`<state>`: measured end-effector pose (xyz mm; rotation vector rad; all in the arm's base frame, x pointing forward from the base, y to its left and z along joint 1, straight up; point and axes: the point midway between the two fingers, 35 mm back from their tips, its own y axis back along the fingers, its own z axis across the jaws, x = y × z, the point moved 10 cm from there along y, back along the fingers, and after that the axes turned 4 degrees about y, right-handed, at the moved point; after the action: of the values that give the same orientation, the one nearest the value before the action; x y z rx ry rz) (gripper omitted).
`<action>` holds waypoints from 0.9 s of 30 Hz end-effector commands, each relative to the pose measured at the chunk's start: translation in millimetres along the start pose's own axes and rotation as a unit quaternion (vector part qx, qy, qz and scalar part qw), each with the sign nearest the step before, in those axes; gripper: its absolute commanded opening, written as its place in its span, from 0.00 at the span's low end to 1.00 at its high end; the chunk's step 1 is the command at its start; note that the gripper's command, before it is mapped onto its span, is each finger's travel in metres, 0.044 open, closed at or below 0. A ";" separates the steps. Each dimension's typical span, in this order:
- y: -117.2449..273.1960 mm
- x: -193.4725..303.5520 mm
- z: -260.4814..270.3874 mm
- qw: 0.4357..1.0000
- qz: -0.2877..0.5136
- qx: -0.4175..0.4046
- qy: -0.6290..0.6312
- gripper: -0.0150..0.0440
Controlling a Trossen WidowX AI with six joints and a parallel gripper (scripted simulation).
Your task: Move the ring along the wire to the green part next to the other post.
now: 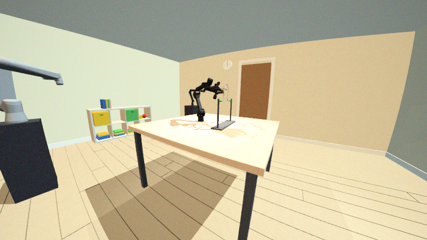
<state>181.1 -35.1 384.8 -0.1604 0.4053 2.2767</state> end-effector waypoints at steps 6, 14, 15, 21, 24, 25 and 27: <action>-0.3 0.9 3.7 0.998 -0.005 0.035 0.052 0.00; -1.1 2.4 5.2 0.993 -0.009 0.067 0.096 0.00; -1.3 2.6 5.4 0.992 -0.010 0.071 0.101 0.00; -2.0 3.7 6.3 0.986 -0.012 0.095 0.134 0.00; -2.3 4.3 6.8 0.983 -0.014 0.107 0.150 0.00; -2.5 4.7 7.0 0.981 -0.015 0.113 0.159 0.00; -2.8 5.2 7.3 0.978 -0.016 0.122 0.171 0.00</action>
<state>180.3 -28.0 387.5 -0.3961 0.8065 2.1671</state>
